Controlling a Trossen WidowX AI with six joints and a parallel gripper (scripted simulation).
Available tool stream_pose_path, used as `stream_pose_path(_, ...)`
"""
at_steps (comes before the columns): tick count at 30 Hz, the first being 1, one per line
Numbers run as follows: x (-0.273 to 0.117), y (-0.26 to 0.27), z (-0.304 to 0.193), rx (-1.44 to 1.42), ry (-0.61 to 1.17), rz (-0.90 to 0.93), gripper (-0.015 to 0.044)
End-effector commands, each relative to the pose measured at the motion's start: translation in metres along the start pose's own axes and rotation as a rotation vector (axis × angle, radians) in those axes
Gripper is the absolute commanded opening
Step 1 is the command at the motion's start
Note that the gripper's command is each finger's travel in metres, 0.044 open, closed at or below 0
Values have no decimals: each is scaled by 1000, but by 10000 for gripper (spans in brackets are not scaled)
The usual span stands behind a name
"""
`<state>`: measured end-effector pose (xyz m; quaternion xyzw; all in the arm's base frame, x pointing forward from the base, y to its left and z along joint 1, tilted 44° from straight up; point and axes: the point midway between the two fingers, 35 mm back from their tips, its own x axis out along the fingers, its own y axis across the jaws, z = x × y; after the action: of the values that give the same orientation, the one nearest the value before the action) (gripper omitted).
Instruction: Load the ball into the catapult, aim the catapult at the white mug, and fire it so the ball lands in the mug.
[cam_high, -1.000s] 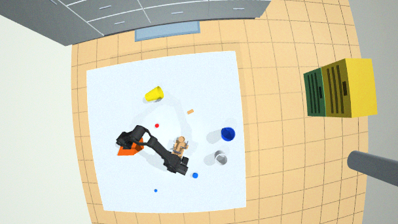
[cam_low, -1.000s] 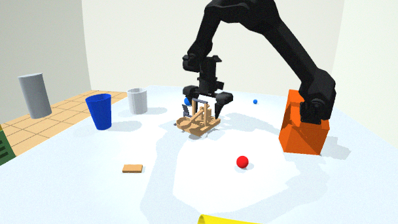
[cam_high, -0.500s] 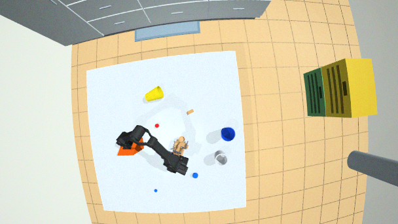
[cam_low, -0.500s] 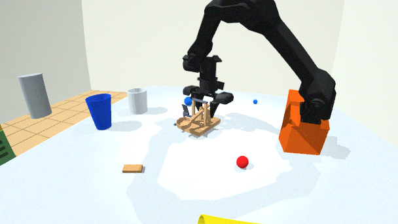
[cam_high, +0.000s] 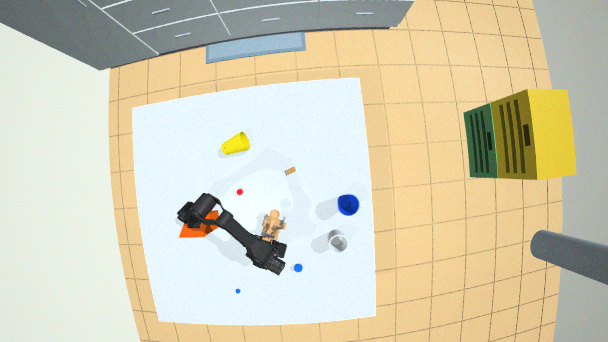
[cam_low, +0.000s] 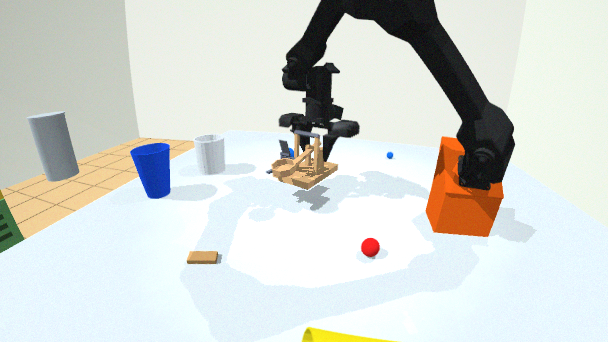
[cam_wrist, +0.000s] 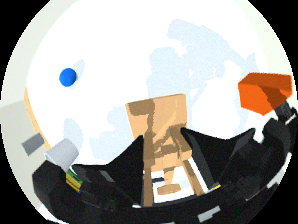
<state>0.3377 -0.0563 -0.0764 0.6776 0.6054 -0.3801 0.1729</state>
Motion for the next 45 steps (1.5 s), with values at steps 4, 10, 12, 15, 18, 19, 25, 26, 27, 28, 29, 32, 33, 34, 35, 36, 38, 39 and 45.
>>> stream_pose_path(4,-3,1,0,-208,-2,3,0)
stream_pose_path(10,-2,3,0,-416,-1,4,0)
stream_pose_path(12,-2,5,-1,-486,-1,4,0)
stream_pose_path(15,-2,7,-1,-590,-1,4,0)
stream_pose_path(18,-2,12,-2,-694,0,5,0)
stream_pose_path(19,-1,13,-3,-728,0,5,0)
stream_pose_path(25,-1,22,-8,-815,0,6,0)
stream_pose_path(26,-1,22,-8,-815,0,6,0)
stream_pose_path(27,-1,22,-8,-815,0,6,0)
stream_pose_path(28,-1,22,-8,-815,0,6,0)
stream_pose_path(29,-1,22,-8,-815,0,6,0)
stream_pose_path(32,1,22,-8,-815,0,6,0)
stream_pose_path(33,3,22,-8,-815,0,6,0)
stream_pose_path(34,4,22,-8,-815,0,6,0)
stream_pose_path(35,6,22,-8,-815,0,6,0)
stream_pose_path(36,7,22,-8,-815,0,6,0)
stream_pose_path(38,11,23,-8,-815,0,6,0)
stream_pose_path(39,12,23,-8,-815,0,6,0)
stream_pose_path(45,22,23,-8,-815,0,6,0)
